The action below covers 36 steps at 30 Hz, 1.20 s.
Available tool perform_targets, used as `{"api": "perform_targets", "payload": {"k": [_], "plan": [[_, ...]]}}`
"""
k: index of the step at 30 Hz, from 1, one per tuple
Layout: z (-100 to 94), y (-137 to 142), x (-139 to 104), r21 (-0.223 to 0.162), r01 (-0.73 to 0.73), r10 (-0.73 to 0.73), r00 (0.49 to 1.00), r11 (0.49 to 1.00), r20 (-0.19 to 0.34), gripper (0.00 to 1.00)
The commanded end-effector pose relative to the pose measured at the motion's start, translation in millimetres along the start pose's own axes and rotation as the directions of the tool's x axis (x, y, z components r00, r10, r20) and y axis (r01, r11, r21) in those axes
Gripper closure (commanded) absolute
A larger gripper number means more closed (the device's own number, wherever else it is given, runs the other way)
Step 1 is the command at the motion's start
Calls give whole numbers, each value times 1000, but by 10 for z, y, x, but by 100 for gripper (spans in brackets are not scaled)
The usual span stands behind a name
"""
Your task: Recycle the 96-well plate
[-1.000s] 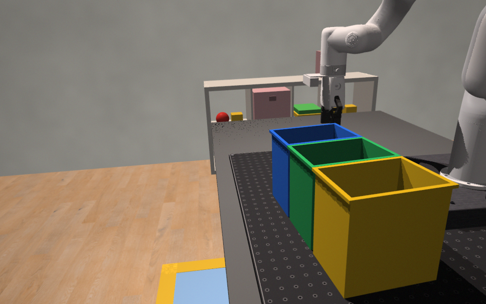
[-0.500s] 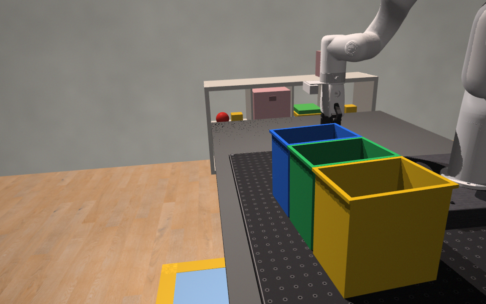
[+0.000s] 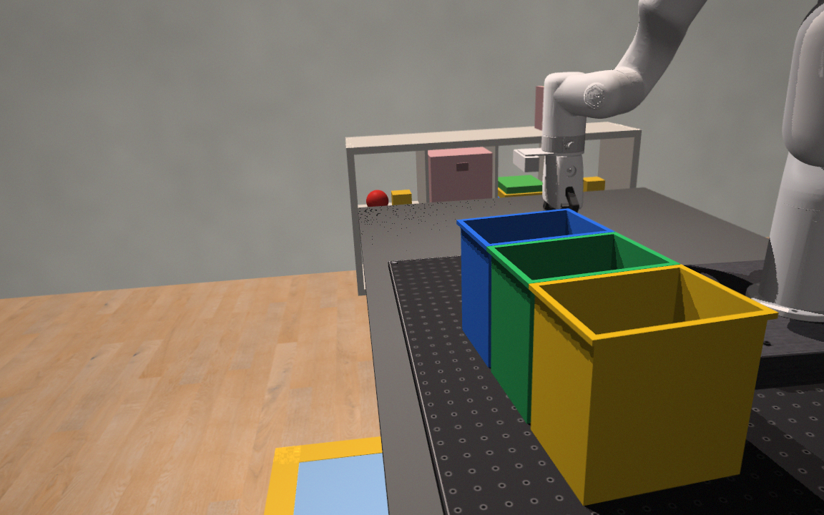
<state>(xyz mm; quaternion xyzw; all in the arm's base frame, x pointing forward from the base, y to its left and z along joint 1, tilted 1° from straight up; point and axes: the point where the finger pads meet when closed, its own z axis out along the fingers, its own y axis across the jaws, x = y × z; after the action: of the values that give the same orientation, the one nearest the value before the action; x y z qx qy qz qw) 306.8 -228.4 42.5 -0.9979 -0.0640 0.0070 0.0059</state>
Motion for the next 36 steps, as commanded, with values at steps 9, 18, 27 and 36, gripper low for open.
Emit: {"api": "perform_targets", "payload": {"k": [9,18,27,36], "plan": [[190,9,7,-2,0,0,1000,1000,-2,0],[306,9,6,-2,0,0,1000,1000,-2,0],[343,9,6,-2,0,0,1000,1000,-2,0],[357,9,6,-2,0,0,1000,1000,-2,0]]}}
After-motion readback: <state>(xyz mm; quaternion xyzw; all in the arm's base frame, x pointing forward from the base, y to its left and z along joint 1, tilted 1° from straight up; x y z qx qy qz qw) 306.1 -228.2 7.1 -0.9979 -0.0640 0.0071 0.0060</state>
